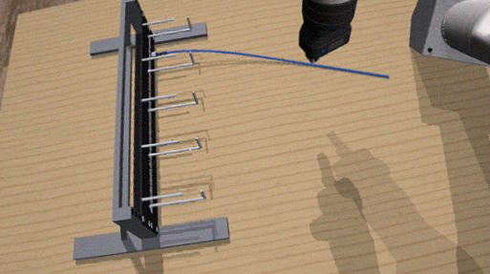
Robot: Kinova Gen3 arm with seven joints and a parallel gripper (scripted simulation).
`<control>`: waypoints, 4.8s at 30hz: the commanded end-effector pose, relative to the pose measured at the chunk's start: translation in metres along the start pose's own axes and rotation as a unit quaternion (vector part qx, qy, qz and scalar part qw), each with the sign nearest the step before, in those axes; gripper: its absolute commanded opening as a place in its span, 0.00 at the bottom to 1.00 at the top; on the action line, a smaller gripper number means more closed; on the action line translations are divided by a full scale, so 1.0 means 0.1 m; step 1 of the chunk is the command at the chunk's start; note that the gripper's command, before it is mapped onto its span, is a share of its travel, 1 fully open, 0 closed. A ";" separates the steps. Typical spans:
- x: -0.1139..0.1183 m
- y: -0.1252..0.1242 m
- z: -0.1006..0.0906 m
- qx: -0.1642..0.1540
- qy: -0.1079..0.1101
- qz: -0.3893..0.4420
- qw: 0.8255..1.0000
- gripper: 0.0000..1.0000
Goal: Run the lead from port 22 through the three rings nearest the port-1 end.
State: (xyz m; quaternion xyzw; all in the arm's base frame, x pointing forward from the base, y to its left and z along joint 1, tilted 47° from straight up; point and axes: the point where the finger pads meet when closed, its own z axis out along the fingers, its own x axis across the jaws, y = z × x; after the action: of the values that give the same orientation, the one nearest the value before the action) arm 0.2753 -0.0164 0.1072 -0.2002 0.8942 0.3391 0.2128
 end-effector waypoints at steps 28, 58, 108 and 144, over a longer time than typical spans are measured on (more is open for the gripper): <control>0.70 -0.47 0.00 0.001 0.003 -0.299 0.954 0.00; 0.91 -0.55 0.02 0.003 -0.002 -0.393 0.919 0.67; 0.90 -0.55 0.39 0.003 -0.002 -0.393 0.919 0.67; 0.90 -0.55 1.32 0.003 -0.002 -0.393 0.919 0.67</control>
State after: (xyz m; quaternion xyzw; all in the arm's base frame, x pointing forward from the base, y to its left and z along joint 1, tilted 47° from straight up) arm 0.2617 0.0111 -0.0564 -0.5395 0.7447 0.2182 0.3268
